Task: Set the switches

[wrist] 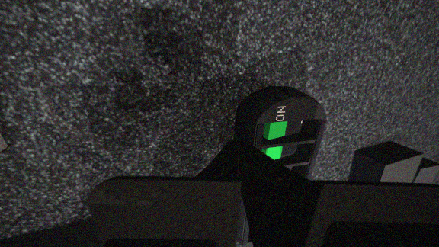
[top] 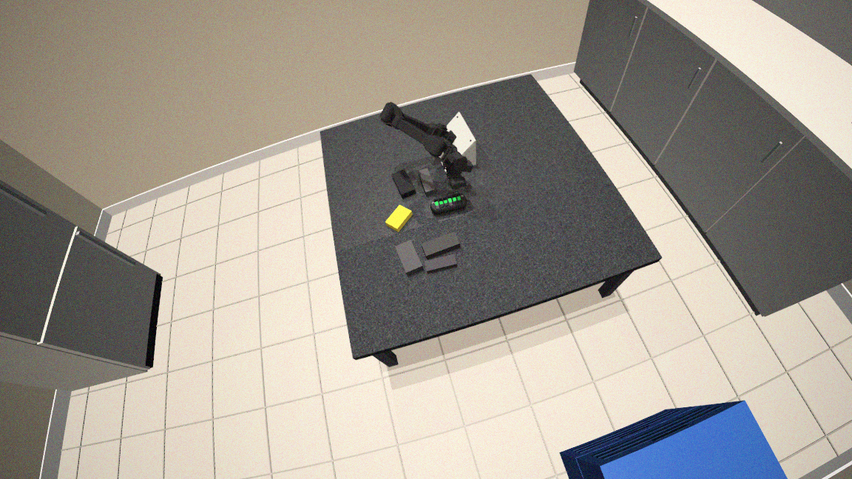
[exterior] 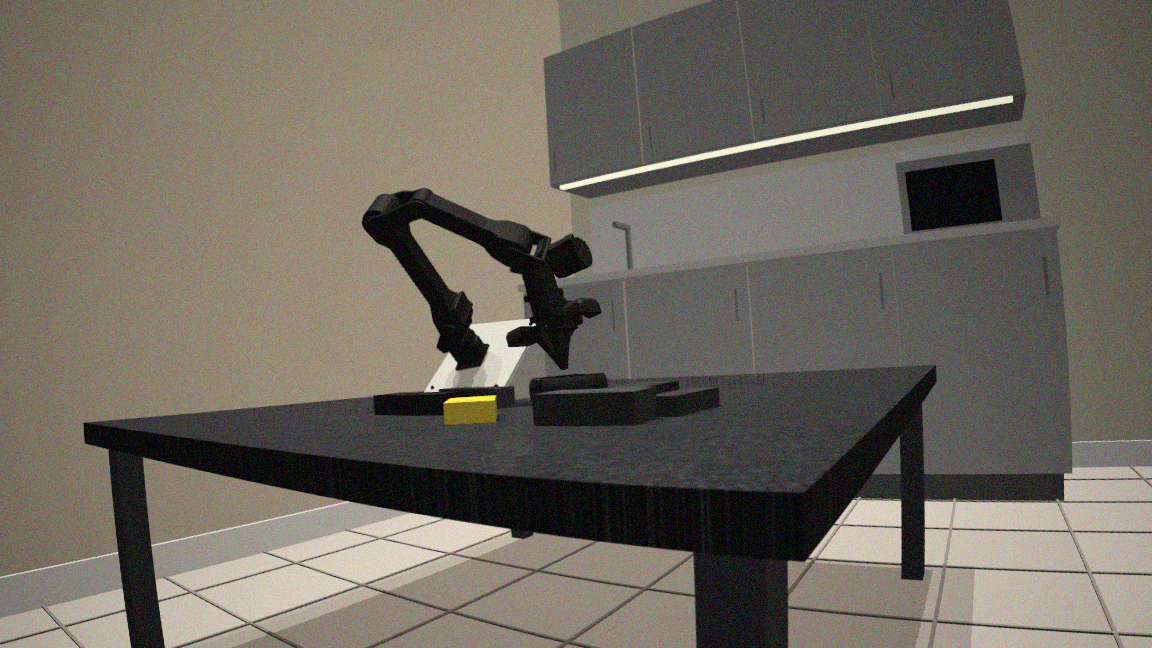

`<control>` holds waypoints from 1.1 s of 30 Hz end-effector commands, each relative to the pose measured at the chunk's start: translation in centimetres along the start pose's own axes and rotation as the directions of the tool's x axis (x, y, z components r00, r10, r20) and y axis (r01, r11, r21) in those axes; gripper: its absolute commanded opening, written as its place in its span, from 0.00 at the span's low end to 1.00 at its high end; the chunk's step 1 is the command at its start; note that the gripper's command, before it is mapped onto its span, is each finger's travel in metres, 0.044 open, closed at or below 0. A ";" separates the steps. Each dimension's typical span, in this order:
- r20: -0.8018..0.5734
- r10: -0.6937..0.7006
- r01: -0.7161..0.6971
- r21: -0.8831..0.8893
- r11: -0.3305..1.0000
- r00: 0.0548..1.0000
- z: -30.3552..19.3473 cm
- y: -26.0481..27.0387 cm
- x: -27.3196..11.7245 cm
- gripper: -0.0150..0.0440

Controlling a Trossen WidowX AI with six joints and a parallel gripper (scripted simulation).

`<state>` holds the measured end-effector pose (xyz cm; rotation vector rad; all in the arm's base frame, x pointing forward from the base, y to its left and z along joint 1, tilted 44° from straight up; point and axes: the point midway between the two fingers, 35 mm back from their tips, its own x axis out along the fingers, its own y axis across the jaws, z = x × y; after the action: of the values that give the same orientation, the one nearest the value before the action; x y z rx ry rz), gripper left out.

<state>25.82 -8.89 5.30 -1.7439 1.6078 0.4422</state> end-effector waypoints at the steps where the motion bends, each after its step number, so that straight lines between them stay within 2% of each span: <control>1: -0.001 -0.022 0.022 0.007 1.000 1.000 0.1 0.4 -0.1 0.25; 25: 0.000 -0.019 0.019 0.002 1.000 1.000 0.2 0.3 -0.1 0.25; 33: 0.040 0.068 -0.068 0.002 0.998 0.997 -2.3 -2.3 -0.4 0.61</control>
<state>26.47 -9.50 6.47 -1.7073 1.6276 0.4764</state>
